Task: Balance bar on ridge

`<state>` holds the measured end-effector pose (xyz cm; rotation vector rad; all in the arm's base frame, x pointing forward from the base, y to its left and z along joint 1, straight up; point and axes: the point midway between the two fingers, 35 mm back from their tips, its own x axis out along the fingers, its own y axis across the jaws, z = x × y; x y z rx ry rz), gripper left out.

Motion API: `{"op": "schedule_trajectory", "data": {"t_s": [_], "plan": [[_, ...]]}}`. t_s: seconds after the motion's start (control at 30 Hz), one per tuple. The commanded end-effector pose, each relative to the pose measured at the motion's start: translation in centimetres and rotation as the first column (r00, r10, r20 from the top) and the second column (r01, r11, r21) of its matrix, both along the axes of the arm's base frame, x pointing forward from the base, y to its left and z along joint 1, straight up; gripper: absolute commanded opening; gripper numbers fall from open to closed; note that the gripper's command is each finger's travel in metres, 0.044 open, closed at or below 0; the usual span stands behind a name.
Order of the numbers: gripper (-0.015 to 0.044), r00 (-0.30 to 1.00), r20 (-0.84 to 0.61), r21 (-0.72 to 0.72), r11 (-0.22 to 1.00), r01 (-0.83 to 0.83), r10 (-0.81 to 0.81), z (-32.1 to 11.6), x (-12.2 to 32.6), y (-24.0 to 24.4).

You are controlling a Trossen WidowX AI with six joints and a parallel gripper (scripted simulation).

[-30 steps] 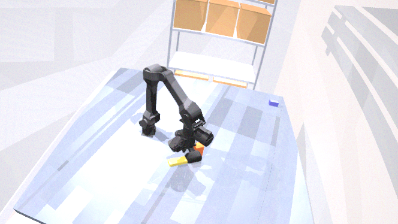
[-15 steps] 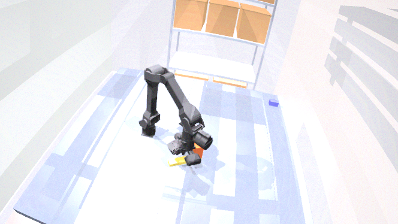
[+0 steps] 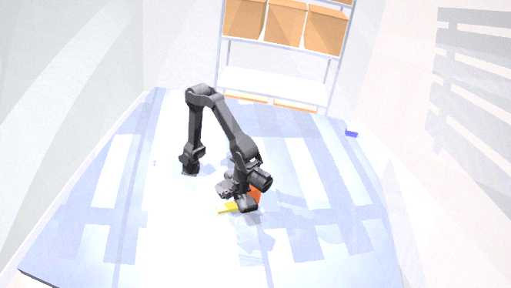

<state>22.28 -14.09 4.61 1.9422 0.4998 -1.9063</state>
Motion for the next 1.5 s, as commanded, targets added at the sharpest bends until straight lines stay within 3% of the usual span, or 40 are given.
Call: {"op": "schedule_trajectory", "data": {"t_s": [0.0, 0.17, 0.33, 1.47], "plan": [[0.0144, 1.0, 0.0, 0.0, 1.0, 0.0, 0.0, 0.0, 0.0, 0.0], [0.0111, 1.0, 0.0, 0.0, 1.0, 0.0, 0.0, 0.0, 0.0, 0.0], [0.0, 1.0, 0.0, -0.001, 1.0, 0.0, 0.0, 0.9, 0.1, -0.1], [0.0, 1.0, -0.002, -0.004, 1.0, 0.003, -0.003, 9.5, -0.2, 0.0]]}}
